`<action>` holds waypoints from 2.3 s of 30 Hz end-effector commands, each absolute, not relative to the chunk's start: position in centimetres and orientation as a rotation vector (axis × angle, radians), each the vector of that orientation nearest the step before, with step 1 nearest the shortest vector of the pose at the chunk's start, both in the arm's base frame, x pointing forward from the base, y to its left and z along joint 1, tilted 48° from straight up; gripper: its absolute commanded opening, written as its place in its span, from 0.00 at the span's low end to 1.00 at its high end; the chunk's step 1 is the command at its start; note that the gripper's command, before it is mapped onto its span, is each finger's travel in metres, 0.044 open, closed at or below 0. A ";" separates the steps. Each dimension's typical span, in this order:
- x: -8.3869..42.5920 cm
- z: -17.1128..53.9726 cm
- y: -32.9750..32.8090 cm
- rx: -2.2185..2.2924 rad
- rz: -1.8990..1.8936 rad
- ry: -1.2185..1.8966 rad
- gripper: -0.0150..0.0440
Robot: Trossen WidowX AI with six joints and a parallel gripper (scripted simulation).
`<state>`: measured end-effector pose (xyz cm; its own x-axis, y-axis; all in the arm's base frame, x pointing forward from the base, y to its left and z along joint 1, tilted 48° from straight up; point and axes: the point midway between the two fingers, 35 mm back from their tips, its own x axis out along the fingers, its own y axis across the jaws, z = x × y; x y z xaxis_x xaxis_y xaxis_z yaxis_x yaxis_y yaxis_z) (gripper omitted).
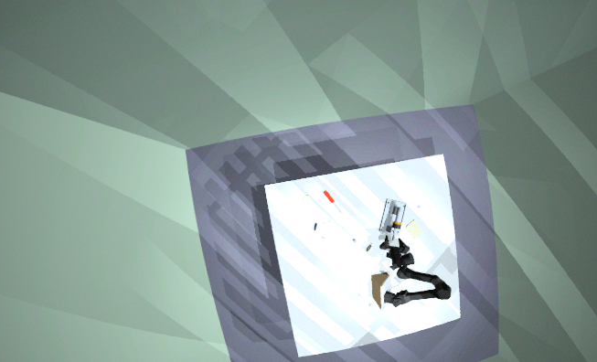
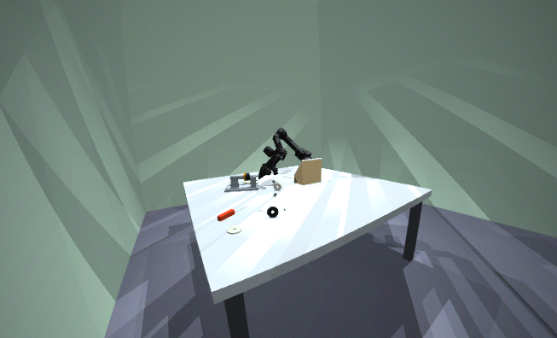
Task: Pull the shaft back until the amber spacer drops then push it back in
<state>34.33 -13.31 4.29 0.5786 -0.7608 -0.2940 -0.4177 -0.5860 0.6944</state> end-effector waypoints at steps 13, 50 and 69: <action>34.6 4.4 -13.3 2.242 -0.784 -0.932 1.00; 35.2 3.8 -14.6 2.240 -0.792 -0.935 0.25; 34.3 3.5 -14.2 2.241 -0.785 -0.932 0.25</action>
<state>34.68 -14.43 3.70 0.5829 -0.7593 -0.2893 -0.4199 -0.5863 0.6928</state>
